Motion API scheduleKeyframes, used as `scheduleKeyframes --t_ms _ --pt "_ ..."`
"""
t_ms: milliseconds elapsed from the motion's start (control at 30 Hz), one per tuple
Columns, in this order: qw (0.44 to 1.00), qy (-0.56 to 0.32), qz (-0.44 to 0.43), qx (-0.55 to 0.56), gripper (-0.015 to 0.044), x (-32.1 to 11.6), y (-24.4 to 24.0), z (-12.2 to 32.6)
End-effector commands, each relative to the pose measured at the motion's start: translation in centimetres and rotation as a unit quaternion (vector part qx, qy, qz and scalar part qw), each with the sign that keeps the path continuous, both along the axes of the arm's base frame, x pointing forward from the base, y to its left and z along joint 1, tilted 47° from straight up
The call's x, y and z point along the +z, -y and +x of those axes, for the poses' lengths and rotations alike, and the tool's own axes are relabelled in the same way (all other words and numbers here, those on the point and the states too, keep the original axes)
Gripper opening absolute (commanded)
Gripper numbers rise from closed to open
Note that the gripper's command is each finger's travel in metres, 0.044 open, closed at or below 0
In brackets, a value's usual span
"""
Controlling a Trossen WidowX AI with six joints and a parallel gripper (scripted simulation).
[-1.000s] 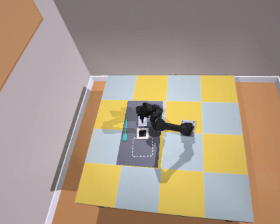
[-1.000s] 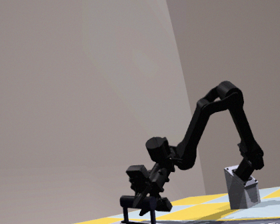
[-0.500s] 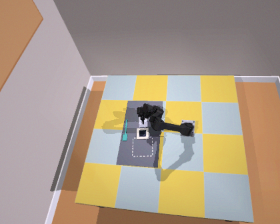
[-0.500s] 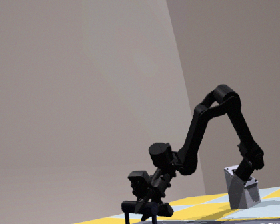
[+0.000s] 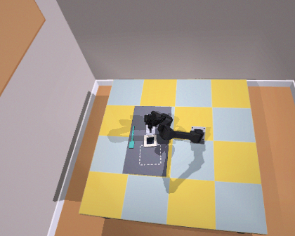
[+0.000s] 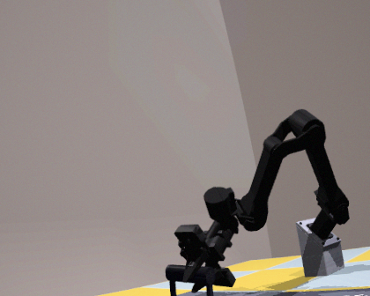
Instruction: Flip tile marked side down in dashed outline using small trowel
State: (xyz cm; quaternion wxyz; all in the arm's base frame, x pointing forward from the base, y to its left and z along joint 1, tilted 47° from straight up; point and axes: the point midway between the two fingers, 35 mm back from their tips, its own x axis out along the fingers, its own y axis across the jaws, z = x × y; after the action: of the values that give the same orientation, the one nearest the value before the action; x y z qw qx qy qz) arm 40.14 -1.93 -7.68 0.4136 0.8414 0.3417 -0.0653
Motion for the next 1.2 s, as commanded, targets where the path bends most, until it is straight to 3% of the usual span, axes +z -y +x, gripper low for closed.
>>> scheduleKeyframes --t_ms 0,533,1167 --pt "1.000 0.004 -0.003 0.000 0.0000 0.7 -0.6 0.0" --pt "1.000 0.004 -0.002 0.000 0.0000 2.4 -2.2 -0.5" --pt "0.999 -0.002 0.049 0.006 0.0000 5.5 -0.1 -0.6"
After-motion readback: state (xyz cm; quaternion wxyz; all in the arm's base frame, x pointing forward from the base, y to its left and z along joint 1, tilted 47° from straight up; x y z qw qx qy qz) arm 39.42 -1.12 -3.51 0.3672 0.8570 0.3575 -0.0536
